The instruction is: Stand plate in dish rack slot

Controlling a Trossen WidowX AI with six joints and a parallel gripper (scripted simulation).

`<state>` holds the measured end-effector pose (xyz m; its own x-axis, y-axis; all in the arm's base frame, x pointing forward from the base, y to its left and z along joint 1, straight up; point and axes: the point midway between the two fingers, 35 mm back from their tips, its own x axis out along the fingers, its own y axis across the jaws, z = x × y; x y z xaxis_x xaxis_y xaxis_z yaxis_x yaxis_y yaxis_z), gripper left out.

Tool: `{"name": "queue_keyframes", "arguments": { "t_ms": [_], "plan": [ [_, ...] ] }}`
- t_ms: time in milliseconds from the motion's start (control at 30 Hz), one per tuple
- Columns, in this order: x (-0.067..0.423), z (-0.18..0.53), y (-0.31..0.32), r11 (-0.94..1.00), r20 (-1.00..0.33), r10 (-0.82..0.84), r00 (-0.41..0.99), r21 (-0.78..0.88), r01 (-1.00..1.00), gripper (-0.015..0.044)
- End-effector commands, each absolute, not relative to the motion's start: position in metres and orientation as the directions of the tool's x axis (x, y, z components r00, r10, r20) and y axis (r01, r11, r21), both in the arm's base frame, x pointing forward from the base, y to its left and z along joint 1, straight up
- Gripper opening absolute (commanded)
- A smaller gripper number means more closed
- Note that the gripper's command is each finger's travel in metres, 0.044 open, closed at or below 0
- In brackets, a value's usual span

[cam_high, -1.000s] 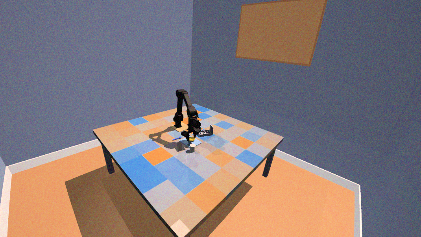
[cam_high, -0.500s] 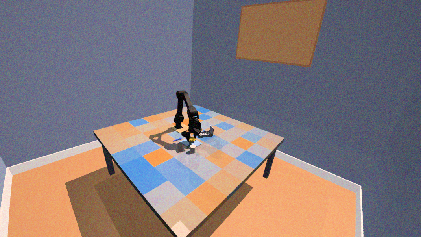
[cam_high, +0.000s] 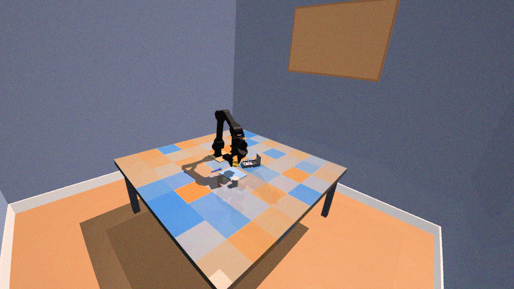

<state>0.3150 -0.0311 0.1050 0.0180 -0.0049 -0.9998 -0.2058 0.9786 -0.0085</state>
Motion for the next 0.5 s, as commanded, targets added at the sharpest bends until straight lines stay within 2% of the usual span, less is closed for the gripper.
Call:
{"name": "queue_keyframes", "arguments": {
  "t_ms": [0, 467],
  "plan": [
    [0.317, 0.122, -0.032, 0.978, -1.000, -0.008, 0.027, -0.014, -0.206, 0.0000],
    [0.320, 0.172, -0.032, 0.981, -0.999, -0.011, 0.035, -0.018, -0.195, 0.0000]
  ]
}}
